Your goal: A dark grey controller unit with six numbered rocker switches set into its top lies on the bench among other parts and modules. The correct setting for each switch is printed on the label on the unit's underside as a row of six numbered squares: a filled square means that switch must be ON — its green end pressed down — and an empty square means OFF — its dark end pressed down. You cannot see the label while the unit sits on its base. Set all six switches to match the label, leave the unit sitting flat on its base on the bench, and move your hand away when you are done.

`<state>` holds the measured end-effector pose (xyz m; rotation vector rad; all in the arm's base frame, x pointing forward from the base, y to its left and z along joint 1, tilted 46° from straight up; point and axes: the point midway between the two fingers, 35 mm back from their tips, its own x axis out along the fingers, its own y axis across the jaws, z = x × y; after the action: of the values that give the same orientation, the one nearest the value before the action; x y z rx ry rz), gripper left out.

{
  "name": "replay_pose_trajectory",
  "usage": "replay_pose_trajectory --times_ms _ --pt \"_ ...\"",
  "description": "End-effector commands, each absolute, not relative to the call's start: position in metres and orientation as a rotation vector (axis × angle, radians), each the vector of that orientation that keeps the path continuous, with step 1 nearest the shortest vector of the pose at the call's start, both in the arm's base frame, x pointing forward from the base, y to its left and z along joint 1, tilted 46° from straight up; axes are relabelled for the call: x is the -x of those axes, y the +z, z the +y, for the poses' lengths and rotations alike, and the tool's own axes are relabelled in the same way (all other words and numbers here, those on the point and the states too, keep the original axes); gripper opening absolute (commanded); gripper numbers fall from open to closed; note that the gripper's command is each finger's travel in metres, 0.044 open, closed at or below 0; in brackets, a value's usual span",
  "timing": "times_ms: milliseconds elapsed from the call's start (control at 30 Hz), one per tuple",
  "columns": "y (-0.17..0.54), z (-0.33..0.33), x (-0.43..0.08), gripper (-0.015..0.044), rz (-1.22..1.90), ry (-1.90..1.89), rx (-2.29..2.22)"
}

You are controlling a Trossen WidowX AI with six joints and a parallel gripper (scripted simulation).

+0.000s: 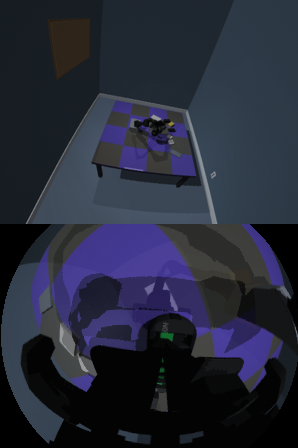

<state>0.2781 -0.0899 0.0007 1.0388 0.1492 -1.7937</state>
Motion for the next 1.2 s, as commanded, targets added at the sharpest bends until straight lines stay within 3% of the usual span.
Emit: replay_pose_trajectory --times_ms 0,767,1167 --pt "-0.004 -0.094 -0.275 0.0000 0.154 -1.792 -1.024" --pt "-0.010 -0.101 -0.274 0.0000 0.153 -1.792 -1.024" --pt "0.014 -0.062 -0.281 0.0000 0.154 -1.793 -1.027"
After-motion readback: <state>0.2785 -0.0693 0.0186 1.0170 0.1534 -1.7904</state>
